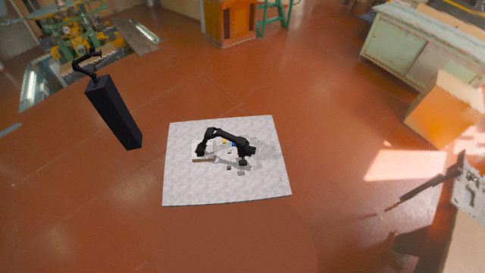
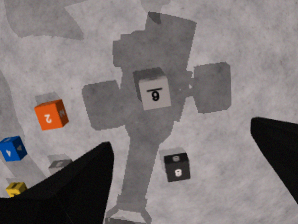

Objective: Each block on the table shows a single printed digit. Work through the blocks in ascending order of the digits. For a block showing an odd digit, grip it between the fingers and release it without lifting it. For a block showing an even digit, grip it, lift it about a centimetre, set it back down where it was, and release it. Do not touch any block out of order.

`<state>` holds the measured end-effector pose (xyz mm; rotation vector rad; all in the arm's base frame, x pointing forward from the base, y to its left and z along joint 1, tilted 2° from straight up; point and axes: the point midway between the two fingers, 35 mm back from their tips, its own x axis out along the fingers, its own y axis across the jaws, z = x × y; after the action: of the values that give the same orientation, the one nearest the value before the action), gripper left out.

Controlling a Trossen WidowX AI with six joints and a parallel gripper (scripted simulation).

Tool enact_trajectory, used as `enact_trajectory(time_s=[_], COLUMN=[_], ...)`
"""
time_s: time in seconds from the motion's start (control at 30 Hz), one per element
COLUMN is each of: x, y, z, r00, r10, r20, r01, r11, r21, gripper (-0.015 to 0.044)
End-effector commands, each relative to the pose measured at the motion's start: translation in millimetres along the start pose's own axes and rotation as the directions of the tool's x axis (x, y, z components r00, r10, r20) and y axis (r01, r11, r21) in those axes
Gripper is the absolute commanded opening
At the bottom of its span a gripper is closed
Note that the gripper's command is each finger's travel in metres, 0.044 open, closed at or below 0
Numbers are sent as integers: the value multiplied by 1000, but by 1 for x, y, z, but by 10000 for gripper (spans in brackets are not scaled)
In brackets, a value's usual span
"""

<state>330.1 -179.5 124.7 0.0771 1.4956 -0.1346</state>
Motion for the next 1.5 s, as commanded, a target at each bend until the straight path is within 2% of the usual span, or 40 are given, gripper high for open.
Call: enact_trajectory(time_s=[0.0, 0.1, 0.37, 0.6, 0.8, 1.47], x=[0, 0, -1, 2, 77, 101], y=[0, 24, 143, 146, 147, 147], z=[0, 4, 5, 5, 5, 5], r00=[1000, 1000, 1000, 1000, 1000, 1000], r10=[4, 6, 18, 18, 18, 18], r20=[-2, -2, -1, -1, -1, -2], r01=[-4, -6, -18, -18, -18, -18], r11=[1000, 1000, 1000, 1000, 1000, 1000], r21=[-5, -4, -4, -4, -4, -4], gripper=[400, 400, 400, 400, 400, 400])
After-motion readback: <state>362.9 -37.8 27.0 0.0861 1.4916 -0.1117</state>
